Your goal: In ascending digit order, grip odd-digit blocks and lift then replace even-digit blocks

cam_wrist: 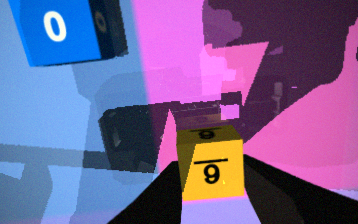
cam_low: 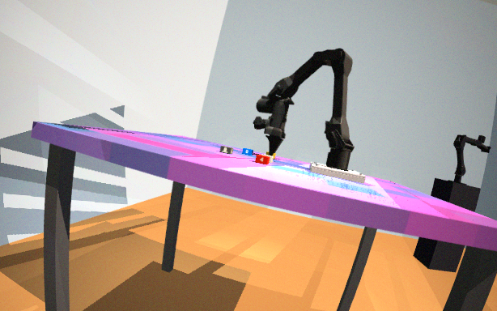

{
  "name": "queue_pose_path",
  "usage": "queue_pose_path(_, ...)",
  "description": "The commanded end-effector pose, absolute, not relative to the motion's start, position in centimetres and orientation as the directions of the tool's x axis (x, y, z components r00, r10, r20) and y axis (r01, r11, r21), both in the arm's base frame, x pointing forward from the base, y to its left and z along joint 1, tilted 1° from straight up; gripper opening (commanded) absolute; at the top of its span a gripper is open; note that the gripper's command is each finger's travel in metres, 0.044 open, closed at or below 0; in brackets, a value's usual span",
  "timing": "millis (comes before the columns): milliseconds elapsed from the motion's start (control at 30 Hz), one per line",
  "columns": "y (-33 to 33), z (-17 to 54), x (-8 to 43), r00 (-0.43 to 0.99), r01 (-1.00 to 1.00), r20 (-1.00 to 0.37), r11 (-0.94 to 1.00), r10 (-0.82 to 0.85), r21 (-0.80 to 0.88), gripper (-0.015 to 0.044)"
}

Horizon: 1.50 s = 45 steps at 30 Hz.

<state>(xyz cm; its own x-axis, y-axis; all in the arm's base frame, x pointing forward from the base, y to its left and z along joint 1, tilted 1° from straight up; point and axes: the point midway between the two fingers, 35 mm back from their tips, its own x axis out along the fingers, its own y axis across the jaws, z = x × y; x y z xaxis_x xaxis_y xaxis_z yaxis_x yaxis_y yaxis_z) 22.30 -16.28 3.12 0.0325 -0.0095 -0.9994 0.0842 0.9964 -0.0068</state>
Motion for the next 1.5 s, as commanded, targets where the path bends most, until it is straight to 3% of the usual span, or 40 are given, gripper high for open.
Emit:
queue_pose_path(0,-16.3,3.7,22.4,0.036,0.086,-0.999,0.996,-0.011,-0.008,0.012)
queue_pose_path(1300,-16.3,2.8,22.3,0.033,0.081,-0.999,0.997,-0.006,-0.003,0.012)
queue_pose_path(1467,-16.3,2.8,22.3,0.033,0.081,-0.999,0.997,-0.006,-0.003,0.0251)
